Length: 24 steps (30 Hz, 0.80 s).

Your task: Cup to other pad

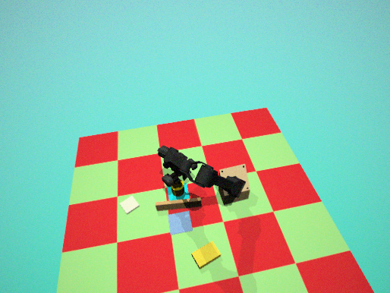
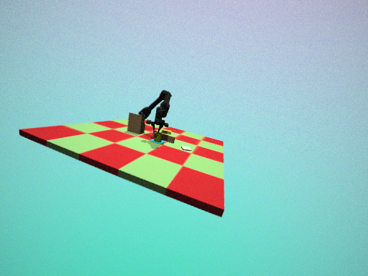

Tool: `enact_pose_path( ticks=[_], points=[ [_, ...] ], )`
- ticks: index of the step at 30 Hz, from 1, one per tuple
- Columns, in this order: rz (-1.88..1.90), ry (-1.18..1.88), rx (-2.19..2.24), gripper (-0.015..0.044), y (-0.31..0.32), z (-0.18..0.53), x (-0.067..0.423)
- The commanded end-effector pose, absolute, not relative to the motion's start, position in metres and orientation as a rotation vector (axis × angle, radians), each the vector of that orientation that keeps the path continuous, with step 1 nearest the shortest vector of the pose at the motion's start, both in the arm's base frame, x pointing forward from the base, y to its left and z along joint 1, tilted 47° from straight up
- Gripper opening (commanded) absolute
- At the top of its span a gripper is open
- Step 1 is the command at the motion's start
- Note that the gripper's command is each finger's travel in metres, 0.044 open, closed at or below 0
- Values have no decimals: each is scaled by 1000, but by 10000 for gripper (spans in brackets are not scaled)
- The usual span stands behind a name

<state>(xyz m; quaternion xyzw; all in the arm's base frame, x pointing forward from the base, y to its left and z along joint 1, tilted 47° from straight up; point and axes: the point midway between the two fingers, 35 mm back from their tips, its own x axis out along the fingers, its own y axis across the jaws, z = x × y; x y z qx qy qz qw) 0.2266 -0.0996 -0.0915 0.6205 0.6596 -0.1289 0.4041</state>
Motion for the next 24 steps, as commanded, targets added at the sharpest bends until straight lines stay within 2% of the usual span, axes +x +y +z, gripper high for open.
enact_pose_path(
  ticks=[1, 10, 21, 24],
  points=[
    [-324, 1661, 1557, 146, -107, -85, 227],
    [-324, 1663, 1559, 146, -114, -77, 223],
    [-326, 1665, 1568, 435, -114, -78, 223],
    [-327, 1664, 1566, 440, -122, -71, 223]
  ],
)
